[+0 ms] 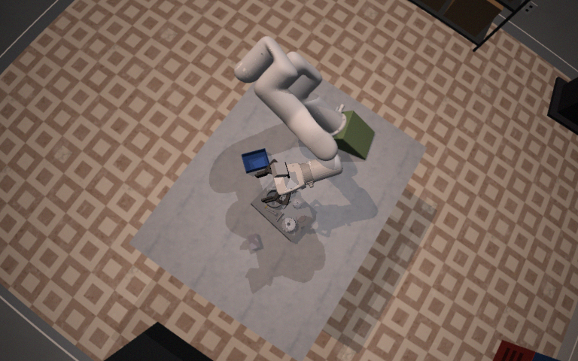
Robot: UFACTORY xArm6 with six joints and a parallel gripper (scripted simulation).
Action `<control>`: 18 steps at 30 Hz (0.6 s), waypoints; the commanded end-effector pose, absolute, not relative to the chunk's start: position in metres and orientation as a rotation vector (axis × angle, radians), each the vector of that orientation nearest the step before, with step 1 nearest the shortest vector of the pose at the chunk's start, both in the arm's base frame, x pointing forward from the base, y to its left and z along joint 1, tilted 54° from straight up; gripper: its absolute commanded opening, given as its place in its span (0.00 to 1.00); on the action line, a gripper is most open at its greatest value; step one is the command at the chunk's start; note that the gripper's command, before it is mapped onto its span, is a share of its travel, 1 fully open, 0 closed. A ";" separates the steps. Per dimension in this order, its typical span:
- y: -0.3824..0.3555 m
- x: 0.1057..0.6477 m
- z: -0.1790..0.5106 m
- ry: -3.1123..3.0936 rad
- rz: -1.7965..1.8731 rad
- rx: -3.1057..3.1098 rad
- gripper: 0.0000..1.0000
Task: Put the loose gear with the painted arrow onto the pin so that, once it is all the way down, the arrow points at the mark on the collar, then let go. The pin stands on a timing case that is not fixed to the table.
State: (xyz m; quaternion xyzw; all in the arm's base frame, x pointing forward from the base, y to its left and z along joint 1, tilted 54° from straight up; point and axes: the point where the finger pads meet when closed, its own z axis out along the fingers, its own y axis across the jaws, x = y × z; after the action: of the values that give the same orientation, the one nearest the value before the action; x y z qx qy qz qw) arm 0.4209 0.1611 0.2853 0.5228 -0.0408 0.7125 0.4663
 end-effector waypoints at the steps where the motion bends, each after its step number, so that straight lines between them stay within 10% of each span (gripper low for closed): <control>1: 0.152 0.439 0.236 -0.290 1.554 1.491 1.00; 18: 0.135 0.469 0.129 -0.692 1.004 1.919 1.00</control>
State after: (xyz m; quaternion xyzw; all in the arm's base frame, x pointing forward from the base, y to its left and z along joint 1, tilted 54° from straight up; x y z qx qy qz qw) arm 0.4556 0.1426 0.1581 0.7215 -0.2227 0.4947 0.4302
